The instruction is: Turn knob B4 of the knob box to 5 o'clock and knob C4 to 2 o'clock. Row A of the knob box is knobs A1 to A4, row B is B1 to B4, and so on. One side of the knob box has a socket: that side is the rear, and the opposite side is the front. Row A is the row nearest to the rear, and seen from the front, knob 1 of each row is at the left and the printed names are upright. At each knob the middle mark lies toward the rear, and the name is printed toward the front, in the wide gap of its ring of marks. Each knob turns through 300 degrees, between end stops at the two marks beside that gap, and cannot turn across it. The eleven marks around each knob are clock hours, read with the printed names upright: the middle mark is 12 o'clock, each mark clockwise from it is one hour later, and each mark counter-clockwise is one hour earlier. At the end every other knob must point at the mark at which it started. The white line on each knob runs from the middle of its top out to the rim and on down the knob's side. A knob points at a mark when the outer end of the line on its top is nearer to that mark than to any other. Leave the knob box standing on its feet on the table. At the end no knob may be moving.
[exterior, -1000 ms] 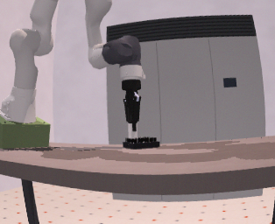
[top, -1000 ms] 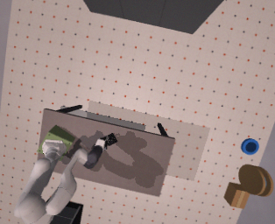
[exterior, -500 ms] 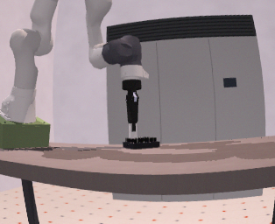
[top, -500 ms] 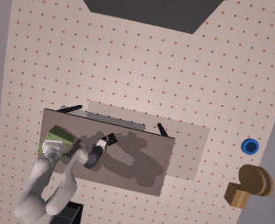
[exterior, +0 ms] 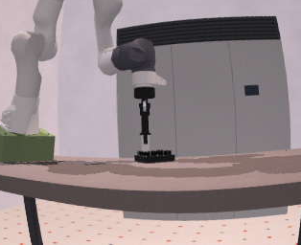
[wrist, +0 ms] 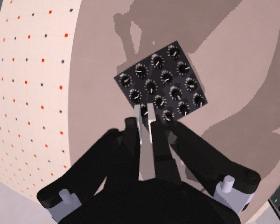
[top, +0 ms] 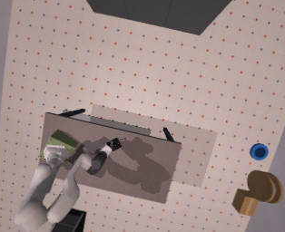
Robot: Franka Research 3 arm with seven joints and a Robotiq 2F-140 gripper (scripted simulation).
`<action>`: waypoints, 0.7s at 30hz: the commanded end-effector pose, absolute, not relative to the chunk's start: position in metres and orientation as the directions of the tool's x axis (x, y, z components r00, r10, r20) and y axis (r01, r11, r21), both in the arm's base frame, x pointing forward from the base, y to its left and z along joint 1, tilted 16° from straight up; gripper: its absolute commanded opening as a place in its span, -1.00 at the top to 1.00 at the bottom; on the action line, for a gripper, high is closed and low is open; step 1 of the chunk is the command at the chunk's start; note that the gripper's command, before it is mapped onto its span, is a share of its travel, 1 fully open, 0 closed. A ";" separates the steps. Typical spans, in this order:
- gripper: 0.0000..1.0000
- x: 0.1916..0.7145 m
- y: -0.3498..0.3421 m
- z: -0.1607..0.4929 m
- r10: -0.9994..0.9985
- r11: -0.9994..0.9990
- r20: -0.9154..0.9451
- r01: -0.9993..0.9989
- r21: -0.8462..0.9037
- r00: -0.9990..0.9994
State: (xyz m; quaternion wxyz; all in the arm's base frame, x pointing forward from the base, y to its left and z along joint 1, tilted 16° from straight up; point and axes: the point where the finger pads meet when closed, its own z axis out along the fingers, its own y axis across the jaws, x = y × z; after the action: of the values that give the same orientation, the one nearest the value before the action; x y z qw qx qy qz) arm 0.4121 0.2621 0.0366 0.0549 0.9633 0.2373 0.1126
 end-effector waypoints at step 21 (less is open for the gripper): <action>0.90 0.412 0.263 0.037 0.054 -0.997 0.259 0.037 0.069 0.964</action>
State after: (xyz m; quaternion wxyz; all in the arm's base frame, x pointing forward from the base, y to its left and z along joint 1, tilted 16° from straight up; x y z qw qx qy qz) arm 0.4120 0.2624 0.0366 0.0372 0.9879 0.0925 0.1190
